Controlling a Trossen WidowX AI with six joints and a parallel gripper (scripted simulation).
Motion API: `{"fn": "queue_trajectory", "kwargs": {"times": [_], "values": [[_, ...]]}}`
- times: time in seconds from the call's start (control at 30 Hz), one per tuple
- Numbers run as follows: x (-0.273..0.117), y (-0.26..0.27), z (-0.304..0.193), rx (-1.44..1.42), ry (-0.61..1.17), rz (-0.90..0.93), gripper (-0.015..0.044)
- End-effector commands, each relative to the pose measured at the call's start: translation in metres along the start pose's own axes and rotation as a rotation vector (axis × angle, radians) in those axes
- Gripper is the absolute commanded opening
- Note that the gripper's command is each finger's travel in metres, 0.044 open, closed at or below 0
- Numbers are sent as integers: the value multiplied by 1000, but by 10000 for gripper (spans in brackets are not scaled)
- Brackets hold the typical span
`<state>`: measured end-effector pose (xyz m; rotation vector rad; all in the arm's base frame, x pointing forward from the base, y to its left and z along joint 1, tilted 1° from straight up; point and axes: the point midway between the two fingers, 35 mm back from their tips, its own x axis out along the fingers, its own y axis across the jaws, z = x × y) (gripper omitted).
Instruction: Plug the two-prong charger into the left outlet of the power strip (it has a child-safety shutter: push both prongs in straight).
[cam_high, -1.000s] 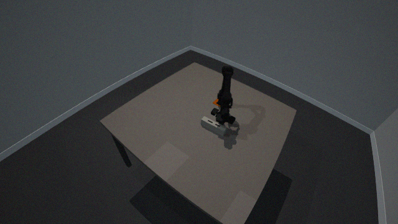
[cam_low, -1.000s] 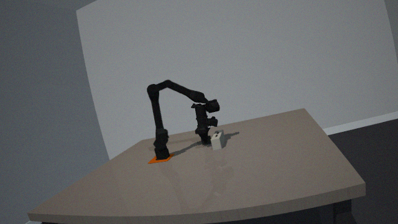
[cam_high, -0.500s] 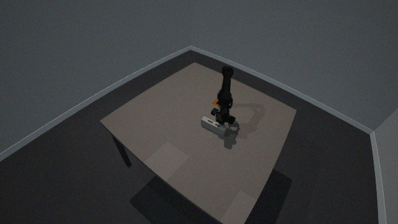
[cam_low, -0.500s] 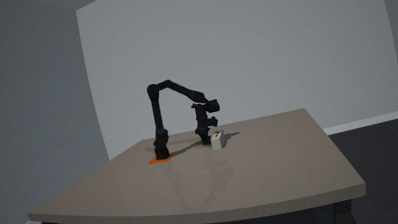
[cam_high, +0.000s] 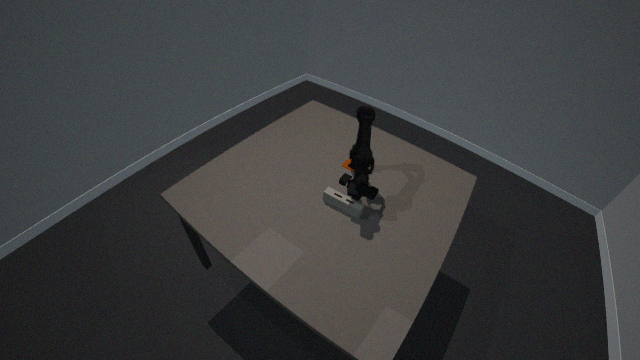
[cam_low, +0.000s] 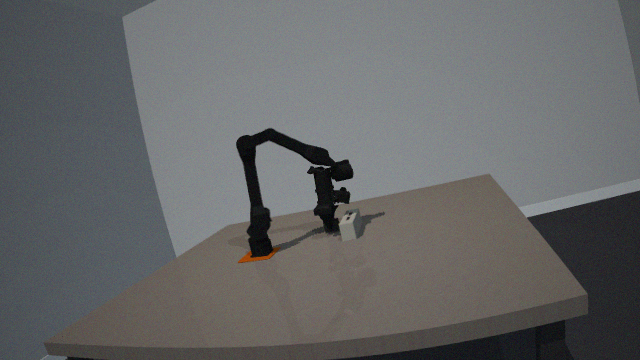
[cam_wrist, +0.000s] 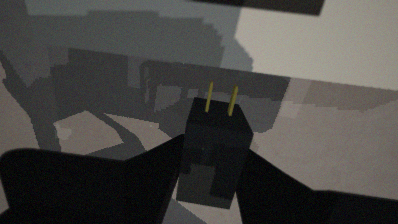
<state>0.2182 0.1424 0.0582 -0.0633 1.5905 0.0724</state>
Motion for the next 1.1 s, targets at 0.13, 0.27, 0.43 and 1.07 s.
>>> {"fn": "queue_trajectory", "kwargs": {"times": [0.13, 0.27, 0.43, 1.07], "values": [[-1, 0, 2, 3, -2, 2, 0], [-1, 0, 3, 3, -3, 3, 0], [-1, 0, 4, 4, -3, 3, 0], [0, 0, 8, 4, -4, 3, 0]]}}
